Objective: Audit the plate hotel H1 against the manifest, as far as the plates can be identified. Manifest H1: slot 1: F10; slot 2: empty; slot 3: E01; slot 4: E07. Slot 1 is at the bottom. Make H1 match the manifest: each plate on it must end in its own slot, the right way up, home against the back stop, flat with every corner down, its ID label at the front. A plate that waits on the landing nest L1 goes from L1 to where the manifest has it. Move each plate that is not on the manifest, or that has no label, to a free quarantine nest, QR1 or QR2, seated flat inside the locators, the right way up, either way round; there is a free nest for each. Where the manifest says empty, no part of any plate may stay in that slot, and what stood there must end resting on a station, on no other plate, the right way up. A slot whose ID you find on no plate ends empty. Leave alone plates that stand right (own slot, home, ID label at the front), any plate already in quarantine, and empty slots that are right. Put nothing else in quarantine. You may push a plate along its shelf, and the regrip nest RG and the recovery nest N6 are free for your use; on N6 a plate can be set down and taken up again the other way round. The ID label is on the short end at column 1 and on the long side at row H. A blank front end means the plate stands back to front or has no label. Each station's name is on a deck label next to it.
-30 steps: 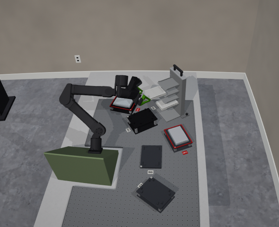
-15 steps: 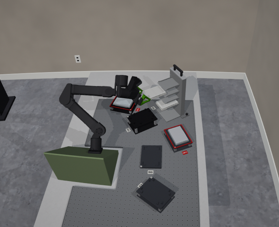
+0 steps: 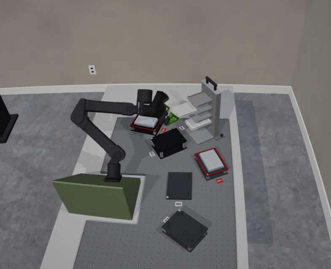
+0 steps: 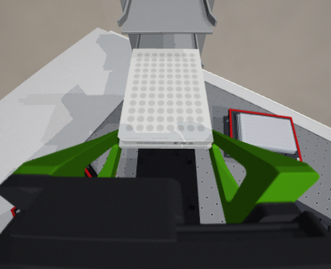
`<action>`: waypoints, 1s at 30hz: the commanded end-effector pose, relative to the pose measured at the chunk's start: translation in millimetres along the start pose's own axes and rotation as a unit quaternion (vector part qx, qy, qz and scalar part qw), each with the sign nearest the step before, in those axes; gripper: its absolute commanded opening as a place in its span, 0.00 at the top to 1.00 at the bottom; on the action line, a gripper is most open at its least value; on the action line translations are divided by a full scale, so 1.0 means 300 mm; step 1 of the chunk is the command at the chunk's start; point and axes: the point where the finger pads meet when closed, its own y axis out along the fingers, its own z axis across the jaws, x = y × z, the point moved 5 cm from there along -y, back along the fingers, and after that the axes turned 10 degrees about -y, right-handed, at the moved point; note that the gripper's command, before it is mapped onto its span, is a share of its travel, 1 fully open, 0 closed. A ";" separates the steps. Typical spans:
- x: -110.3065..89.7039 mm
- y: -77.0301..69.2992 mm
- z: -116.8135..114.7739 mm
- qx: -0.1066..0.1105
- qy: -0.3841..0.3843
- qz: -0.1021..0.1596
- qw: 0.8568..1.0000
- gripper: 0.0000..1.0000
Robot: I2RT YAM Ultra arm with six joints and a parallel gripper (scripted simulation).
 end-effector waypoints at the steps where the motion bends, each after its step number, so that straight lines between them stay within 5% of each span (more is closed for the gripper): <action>1: 0.023 0.001 -0.002 -0.007 -0.005 -0.013 1.000 0.14; 30: 0.044 0.051 -0.006 -0.007 -0.005 -0.014 1.000 0.14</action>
